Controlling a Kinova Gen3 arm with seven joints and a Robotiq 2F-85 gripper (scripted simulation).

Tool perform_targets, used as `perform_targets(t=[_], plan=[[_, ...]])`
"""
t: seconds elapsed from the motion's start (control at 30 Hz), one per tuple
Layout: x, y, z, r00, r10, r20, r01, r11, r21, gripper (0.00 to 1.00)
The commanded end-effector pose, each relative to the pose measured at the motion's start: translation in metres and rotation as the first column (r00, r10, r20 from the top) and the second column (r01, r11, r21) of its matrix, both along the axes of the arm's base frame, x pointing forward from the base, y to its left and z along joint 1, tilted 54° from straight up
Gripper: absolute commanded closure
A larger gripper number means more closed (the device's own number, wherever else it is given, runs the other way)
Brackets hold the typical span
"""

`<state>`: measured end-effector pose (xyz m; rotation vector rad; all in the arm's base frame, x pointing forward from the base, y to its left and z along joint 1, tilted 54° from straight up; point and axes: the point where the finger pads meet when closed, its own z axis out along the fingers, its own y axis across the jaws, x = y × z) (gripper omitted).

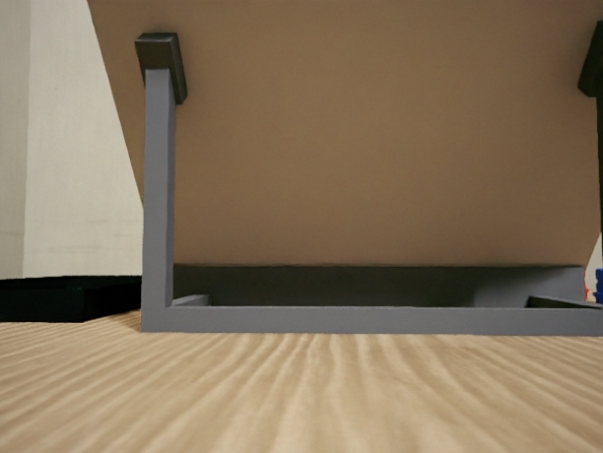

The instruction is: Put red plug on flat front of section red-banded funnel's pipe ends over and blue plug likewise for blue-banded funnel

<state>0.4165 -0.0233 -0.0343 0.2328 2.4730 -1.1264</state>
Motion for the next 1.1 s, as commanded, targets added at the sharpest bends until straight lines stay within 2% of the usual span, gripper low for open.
perform_targets(t=[0.0,0.1,0.3,0.5,0.53,1.07], plan=[[0.004,0.02,-0.067,1.0,0.001,0.0,-0.001,1.0,-0.005,0.3],[0.004,0.024,-0.081,1.0,0.001,0.0,-0.001,1.0,-0.005,0.3],[0.008,0.042,-0.143,1.0,0.001,0.0,-0.001,1.0,-0.005,0.3],[0.008,0.042,-0.143,1.0,0.001,0.0,-0.001,1.0,-0.005,0.3],[0.009,0.044,-0.154,1.0,0.003,0.006,-0.003,1.0,0.005,0.3],[0.009,0.044,-0.154,1.0,0.003,0.006,-0.003,1.0,0.005,0.3]])
